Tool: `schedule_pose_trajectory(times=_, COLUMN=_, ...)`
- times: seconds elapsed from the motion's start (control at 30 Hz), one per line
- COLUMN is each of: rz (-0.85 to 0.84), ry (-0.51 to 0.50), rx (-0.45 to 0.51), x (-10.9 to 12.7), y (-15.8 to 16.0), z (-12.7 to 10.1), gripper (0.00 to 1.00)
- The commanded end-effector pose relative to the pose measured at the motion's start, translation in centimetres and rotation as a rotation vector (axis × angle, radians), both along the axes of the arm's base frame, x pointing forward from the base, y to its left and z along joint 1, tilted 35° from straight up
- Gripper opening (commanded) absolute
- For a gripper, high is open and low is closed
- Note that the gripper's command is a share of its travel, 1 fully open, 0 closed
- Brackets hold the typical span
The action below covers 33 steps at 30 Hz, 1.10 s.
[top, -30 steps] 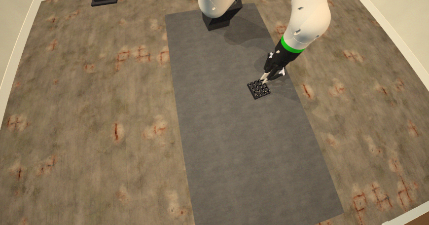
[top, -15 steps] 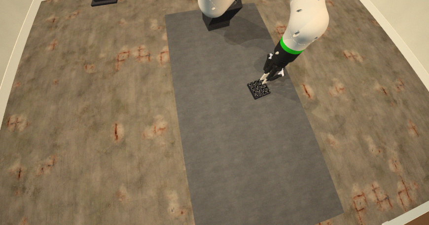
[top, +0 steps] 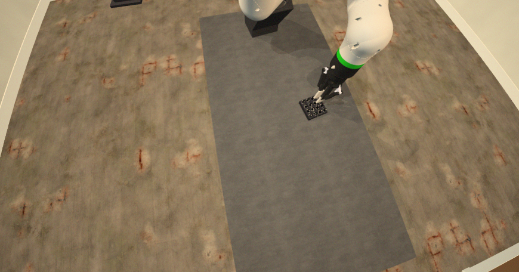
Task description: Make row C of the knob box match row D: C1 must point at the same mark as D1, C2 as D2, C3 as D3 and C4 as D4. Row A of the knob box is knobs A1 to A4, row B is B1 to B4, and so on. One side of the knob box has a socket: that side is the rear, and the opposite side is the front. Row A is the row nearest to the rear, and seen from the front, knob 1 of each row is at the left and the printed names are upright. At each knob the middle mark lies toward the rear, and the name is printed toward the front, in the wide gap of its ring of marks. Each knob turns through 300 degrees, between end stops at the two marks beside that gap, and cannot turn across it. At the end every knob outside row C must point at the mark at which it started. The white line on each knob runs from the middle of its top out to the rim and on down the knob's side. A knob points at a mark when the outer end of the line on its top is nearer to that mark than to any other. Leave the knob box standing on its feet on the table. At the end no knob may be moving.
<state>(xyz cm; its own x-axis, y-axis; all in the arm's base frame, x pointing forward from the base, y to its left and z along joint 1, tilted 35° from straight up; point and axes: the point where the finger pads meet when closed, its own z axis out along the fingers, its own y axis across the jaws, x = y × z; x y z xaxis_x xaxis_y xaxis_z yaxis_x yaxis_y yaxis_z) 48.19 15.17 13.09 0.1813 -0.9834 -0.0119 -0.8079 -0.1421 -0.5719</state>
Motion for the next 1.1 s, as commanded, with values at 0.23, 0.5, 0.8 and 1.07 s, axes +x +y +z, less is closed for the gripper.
schedule_pose_trajectory(times=0.23, rz=0.0, ry=0.0, rx=0.0, x=0.6, y=0.2, z=-0.9, gripper=0.12)
schedule_pose_trajectory(times=0.5, rz=0.0, ry=-0.001, rx=0.0, x=0.9, y=0.3, z=-1.4, gripper=0.12)
schedule_pose_trajectory(times=0.8, rz=0.0, ry=0.0, rx=0.0, x=1.1, y=0.3, z=-1.7, gripper=0.12)
schedule_pose_trajectory(times=1.07, rz=0.0, ry=0.0, rx=0.0, x=1.2, y=0.3, z=-1.7, gripper=0.12)
